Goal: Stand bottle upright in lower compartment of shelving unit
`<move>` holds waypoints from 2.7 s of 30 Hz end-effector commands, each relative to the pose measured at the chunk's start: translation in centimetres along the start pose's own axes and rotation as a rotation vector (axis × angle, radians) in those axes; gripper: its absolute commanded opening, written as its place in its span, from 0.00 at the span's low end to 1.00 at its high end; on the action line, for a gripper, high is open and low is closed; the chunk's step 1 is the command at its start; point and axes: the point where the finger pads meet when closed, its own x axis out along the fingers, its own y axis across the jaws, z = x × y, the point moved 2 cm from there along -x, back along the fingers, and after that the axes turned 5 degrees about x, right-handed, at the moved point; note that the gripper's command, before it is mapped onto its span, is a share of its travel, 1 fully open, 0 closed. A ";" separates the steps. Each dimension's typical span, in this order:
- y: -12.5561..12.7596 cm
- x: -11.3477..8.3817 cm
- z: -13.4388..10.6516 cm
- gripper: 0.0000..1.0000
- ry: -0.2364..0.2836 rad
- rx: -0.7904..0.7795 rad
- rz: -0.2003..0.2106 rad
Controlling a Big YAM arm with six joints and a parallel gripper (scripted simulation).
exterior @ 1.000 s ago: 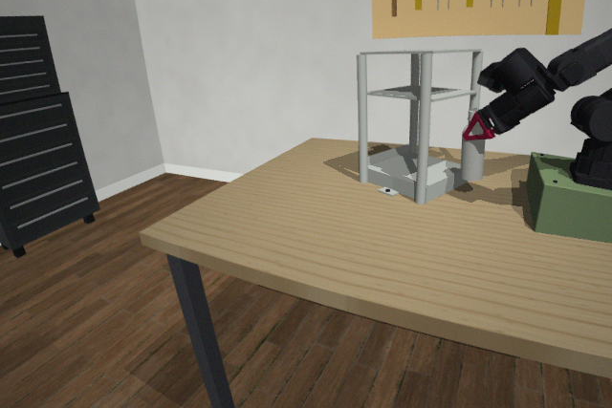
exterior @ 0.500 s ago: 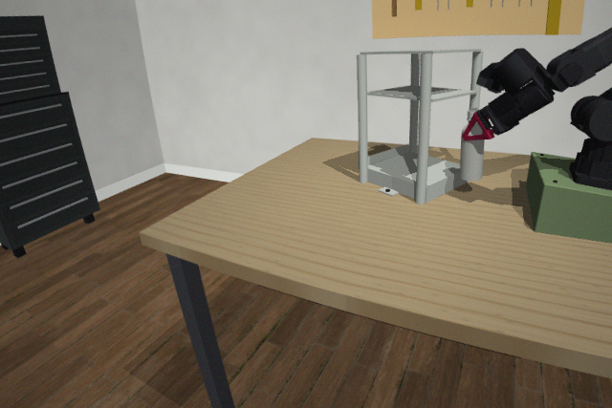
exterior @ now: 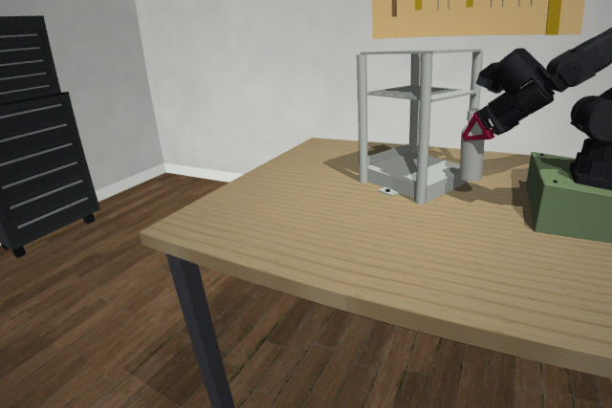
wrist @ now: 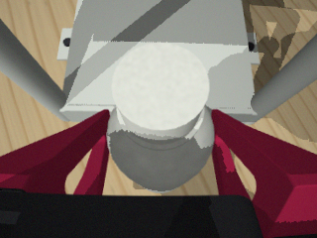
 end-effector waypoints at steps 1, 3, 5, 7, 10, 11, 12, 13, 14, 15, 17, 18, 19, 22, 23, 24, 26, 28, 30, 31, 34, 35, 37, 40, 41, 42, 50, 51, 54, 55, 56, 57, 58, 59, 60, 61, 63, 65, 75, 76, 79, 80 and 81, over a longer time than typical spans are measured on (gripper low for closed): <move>1.9 0.3 5.9 0.41 -0.097 0.055 0.032; 1.9 0.6 6.1 0.41 -0.098 0.054 0.031; 1.9 1.0 6.4 0.41 -0.098 0.054 0.031; 1.9 1.5 6.8 0.41 -0.098 0.053 0.030; 1.9 2.3 7.3 0.41 -0.099 0.051 0.029; 1.9 2.6 7.5 0.41 -0.099 0.051 0.028; 1.9 2.8 7.6 0.41 -0.099 0.051 0.028; 1.9 3.0 7.8 0.41 -0.099 0.050 0.028; 1.9 3.0 7.8 0.41 -0.099 0.050 0.028; 1.9 3.0 7.8 0.41 -0.099 0.050 0.028; 1.9 3.3 8.0 0.41 -0.099 0.050 0.027; 1.9 3.5 8.1 0.41 -0.098 0.050 0.027; 1.9 3.5 8.1 0.41 -0.098 0.049 0.027; 1.9 3.6 8.1 0.41 -0.098 0.049 0.027; 1.9 3.6 8.1 0.41 -0.098 0.049 0.027; 1.9 3.6 8.1 0.41 -0.098 0.049 0.027; 1.9 3.6 8.1 0.41 -0.098 0.049 0.027; 1.9 3.6 8.1 0.41 -0.098 0.049 0.027; 1.9 3.6 8.1 0.41 -0.098 0.049 0.027; 1.9 3.6 8.1 0.41 -0.098 0.049 0.027; 1.9 3.6 8.1 0.41 -0.098 0.049 0.026; 1.9 3.6 8.1 0.41 -0.098 0.049 0.026; 1.9 3.6 8.1 0.41 -0.098 0.049 0.026; 1.9 3.6 8.1 0.41 -0.098 0.049 0.026; 1.9 3.6 8.1 0.41 -0.098 0.049 0.026; 1.9 3.6 8.1 0.41 -0.098 0.049 0.026; 1.8 3.9 8.3 0.41 -0.098 0.048 0.026; 1.8 4.1 8.4 0.41 -0.098 0.048 0.026; 1.8 4.7 8.8 0.41 -0.098 0.047 0.025; 1.8 5.0 9.0 0.41 -0.098 0.047 0.025; 1.8 5.2 9.2 0.41 -0.098 0.047 0.025; 1.8 5.5 9.4 0.41 -0.098 0.046 0.025; 1.7 5.8 9.5 0.41 -0.098 0.046 0.024; 1.7 6.0 9.7 0.41 -0.098 0.046 0.024; 1.7 6.3 9.9 0.41 -0.098 0.045 0.024; 1.7 6.5 10.0 0.41 -0.098 0.045 0.024; 1.7 6.8 10.2 0.41 -0.097 0.045 0.023; 1.7 6.9 10.3 0.41 -0.097 0.045 0.023; 1.6 7.0 10.3 0.41 -0.097 0.044 0.022; 1.6 7.0 10.3 0.41 -0.097 0.044 0.022; 1.6 7.0 10.3 0.41 -0.097 0.044 0.022; 1.6 7.0 10.3 0.41 -0.097 0.044 0.022; 1.6 7.0 10.3 0.41 -0.097 0.044 0.021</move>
